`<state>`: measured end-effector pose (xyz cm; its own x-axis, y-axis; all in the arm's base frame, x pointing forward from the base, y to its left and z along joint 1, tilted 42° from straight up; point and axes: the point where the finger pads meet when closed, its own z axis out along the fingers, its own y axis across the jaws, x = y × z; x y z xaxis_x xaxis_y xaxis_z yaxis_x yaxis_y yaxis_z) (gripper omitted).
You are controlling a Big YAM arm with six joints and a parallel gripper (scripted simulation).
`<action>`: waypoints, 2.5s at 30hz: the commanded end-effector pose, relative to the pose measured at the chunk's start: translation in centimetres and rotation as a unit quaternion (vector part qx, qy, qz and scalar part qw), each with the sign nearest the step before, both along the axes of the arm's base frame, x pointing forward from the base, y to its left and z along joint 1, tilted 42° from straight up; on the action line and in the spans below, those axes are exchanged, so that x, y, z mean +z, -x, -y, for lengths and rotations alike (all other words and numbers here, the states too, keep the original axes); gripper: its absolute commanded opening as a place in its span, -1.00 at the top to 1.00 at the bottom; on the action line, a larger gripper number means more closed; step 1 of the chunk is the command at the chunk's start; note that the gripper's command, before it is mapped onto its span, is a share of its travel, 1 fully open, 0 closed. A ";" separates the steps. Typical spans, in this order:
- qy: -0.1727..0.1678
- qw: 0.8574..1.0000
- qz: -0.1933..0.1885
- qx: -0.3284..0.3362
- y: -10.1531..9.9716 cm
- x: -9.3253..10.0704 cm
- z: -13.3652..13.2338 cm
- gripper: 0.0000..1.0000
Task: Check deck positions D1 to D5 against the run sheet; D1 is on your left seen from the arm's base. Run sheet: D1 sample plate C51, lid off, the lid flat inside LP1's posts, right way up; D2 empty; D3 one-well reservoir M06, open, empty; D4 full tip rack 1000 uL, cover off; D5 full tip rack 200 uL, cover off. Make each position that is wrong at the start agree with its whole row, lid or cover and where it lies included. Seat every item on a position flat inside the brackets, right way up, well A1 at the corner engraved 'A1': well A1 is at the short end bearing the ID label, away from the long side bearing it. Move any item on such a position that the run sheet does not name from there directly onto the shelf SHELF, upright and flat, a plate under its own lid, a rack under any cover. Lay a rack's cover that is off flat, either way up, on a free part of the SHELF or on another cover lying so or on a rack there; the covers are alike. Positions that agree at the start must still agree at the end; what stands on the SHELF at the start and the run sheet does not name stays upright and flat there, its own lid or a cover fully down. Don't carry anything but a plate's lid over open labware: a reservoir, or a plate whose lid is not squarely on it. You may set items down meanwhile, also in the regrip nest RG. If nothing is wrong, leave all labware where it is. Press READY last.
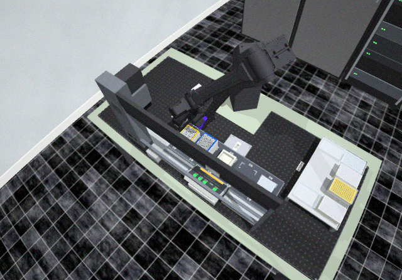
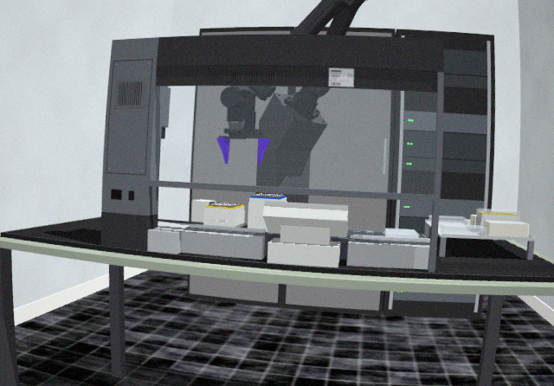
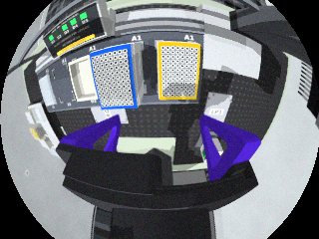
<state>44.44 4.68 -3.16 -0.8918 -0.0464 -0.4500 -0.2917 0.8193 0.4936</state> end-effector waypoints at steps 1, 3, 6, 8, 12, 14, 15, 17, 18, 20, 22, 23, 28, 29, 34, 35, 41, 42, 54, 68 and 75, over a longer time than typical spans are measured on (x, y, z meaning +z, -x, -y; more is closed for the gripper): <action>0.005 1.000 0.012 -0.001 -2.0 0.0 2.2 -1.00; 0.005 1.000 0.013 -0.001 -2.8 -0.1 2.9 -1.00; 0.006 1.000 0.013 -0.002 -3.9 -0.3 4.0 -1.00; 0.006 1.000 0.013 -0.002 -4.3 -0.4 4.4 -1.00; 0.007 1.000 0.021 0.016 -3.7 0.5 2.5 -1.00; 0.008 1.000 0.022 0.016 -3.9 0.4 2.5 -1.00; 0.007 1.000 0.019 0.016 -3.8 0.2 2.5 -1.00; 0.005 1.000 0.013 0.007 -4.4 -1.1 2.3 -1.00; 0.006 1.000 0.015 0.007 -4.7 -1.2 2.1 -1.00; 0.006 1.000 0.018 0.007 -5.2 -1.6 1.8 -1.00; 0.006 1.000 0.017 0.007 -5.4 -2.1 1.4 -1.00; 0.006 1.000 0.017 0.007 -5.5 -2.4 1.2 -1.00; 0.006 1.000 0.016 0.007 -5.8 -3.2 0.6 -1.00; 0.006 1.000 0.017 0.002 -5.4 -2.7 1.4 -1.00; 0.006 1.000 0.017 0.002 -5.4 -2.7 1.4 -1.00; 0.006 1.000 0.017 0.002 -5.4 -2.7 1.4 -1.00; 0.006 1.000 0.017 0.002 -5.4 -2.7 1.4 -1.00; 0.006 1.000 0.017 0.002 -5.4 -2.7 1.4 -1.00; 0.006 1.000 0.017 0.002 -5.4 -2.7 1.4 -1.00; 0.006 1.000 0.024 0.007 -4.2 -0.4 -2.4 -1.00; 0.004 1.000 0.024 0.007 -3.1 1.3 -5.3 -1.00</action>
<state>47.68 8.99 -3.08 -0.8676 -0.0896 -0.4892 -0.3449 0.8170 0.4621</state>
